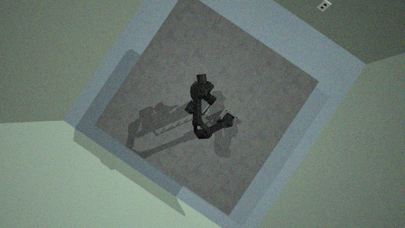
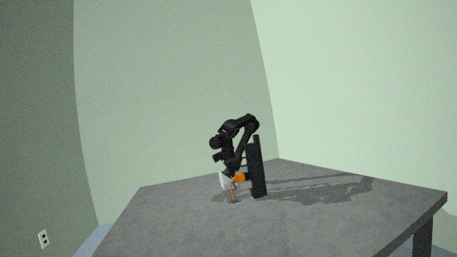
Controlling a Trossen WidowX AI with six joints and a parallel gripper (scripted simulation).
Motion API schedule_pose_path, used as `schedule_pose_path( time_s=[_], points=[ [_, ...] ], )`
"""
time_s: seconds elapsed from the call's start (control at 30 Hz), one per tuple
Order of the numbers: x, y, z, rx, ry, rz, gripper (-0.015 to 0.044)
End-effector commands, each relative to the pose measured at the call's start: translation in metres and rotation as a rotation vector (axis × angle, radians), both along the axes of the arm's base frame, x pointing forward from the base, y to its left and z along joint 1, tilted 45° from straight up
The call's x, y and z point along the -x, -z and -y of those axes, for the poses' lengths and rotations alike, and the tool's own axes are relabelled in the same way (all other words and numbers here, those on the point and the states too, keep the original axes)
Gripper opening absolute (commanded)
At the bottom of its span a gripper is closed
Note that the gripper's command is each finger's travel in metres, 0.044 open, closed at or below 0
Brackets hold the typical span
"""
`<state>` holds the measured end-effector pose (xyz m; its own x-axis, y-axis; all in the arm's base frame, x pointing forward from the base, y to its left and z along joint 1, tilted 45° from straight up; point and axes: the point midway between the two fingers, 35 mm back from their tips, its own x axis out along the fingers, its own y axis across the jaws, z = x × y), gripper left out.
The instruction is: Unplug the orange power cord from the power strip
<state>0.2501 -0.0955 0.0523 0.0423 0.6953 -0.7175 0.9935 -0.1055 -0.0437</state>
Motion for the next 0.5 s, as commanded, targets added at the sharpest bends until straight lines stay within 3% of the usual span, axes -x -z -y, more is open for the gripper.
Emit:
schedule_pose_path(
  time_s=[0.0,0.47],
  points=[
    [-0.001,-0.006,-0.005,-0.001,0.003,0.001,0.016],
    [-0.002,-0.019,-0.019,-0.002,0.003,0.001,0.016]
  ],
)
